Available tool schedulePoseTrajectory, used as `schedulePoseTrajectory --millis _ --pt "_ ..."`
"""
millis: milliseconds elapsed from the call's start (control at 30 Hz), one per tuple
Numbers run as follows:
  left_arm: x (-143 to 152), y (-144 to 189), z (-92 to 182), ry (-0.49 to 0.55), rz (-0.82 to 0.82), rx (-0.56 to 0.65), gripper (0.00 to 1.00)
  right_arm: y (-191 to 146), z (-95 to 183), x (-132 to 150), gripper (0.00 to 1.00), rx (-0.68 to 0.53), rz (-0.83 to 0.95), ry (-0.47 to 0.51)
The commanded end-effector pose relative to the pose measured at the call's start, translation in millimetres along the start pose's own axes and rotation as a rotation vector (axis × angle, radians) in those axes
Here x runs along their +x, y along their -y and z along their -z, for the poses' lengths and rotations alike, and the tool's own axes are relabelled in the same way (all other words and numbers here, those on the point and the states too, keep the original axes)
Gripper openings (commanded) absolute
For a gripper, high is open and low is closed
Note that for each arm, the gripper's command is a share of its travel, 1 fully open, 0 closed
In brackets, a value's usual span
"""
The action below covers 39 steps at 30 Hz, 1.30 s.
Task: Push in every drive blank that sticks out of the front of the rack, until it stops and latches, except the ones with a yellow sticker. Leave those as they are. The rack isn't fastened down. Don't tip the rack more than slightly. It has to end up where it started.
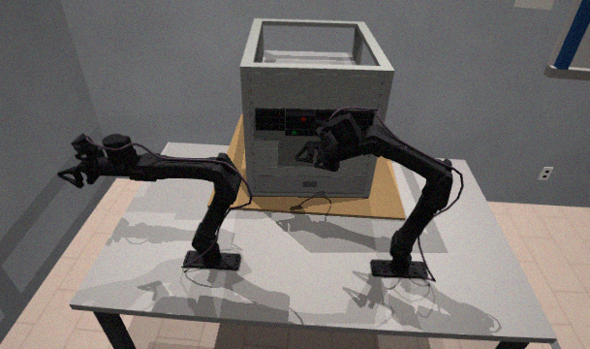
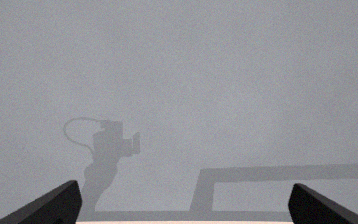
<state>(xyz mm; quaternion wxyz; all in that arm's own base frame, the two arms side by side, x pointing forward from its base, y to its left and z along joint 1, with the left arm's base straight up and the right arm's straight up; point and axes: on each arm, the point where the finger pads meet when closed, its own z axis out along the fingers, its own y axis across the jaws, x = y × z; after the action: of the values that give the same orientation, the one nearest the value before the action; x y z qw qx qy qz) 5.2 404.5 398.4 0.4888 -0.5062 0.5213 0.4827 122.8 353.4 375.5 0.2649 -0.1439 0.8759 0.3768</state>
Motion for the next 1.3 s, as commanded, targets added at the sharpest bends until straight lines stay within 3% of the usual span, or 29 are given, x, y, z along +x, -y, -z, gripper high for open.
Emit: schedulePoseTrajectory --millis 0,300,367,400,867,933,1267 --pt "-17.0 -3.0 7.7 0.056 0.009 -0.013 1.0 -3.9 6.4 -16.9 1.0 -0.043 -0.113 0.178" --pt "-17.0 -3.0 7.7 0.056 0.009 -0.013 1.0 10.5 10.7 -32.0 1.0 -0.078 -0.384 0.482" --pt "-17.0 -3.0 7.7 0.056 0.009 -0.013 1.0 10.5 10.7 -32.0 1.0 -0.078 -0.384 0.482" --pt "-17.0 -3.0 7.7 0.056 0.009 -0.013 1.0 13.1 -3.6 -27.7 1.0 -0.052 -0.396 0.502" --pt "-17.0 -3.0 7.7 0.056 0.009 -0.013 1.0 31.8 0.0 -44.4 1.0 -0.09 -0.748 0.923" --pt "-17.0 -3.0 7.7 0.056 0.009 -0.013 1.0 31.8 0.0 -44.4 1.0 -0.09 -0.748 0.923" --pt "-17.0 -3.0 7.7 0.056 0.009 -0.013 1.0 37.5 10.9 -66.1 1.0 -0.121 -0.945 1.148"
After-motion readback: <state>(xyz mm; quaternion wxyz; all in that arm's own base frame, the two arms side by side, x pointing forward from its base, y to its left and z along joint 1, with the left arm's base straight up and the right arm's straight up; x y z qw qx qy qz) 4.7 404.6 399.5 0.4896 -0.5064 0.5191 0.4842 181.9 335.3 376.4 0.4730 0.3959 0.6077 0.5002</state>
